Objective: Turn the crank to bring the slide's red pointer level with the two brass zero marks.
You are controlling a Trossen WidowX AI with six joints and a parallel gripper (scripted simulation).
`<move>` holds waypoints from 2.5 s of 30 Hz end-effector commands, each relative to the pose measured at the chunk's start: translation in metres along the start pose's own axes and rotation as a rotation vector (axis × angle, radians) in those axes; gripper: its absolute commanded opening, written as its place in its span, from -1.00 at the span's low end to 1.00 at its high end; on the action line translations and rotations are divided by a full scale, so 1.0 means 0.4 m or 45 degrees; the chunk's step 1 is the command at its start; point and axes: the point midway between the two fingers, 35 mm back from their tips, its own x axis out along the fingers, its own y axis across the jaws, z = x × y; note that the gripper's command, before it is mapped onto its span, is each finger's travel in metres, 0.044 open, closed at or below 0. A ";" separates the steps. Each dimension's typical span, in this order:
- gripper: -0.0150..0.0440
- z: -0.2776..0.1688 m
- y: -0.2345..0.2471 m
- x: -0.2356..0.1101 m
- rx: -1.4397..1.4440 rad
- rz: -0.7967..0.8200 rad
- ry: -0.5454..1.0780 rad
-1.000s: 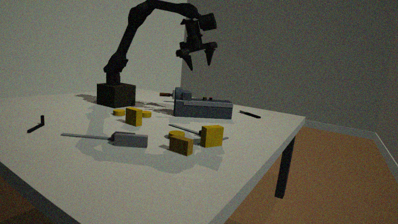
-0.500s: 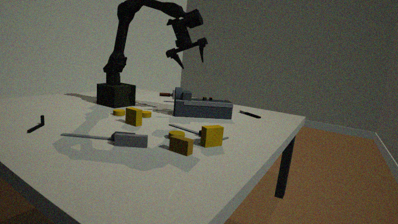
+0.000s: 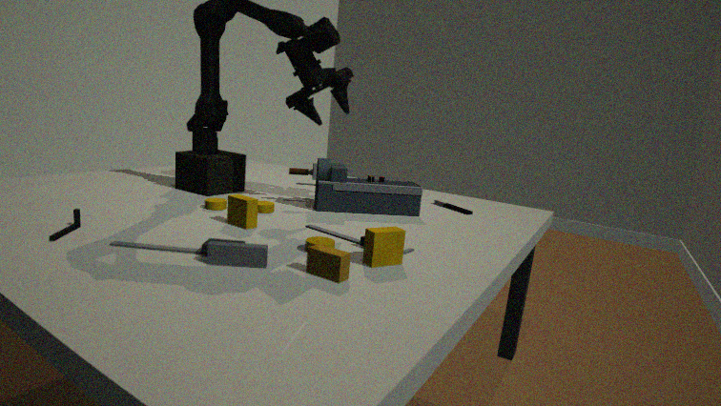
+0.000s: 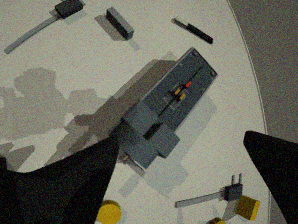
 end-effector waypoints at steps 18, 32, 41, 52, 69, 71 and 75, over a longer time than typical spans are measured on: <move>1.00 -0.066 0.152 -0.021 0.898 -0.163 -0.179; 1.00 -0.102 0.194 0.036 1.045 -0.180 -0.218; 1.00 -0.149 0.242 0.130 1.045 -0.179 -0.217; 1.00 -0.167 0.258 0.167 1.045 -0.179 -0.217; 1.00 -0.195 0.282 0.226 1.045 -0.179 -0.217; 1.00 -0.198 0.285 0.233 1.045 -0.179 -0.217; 1.00 -0.205 0.293 0.245 1.045 -0.179 -0.216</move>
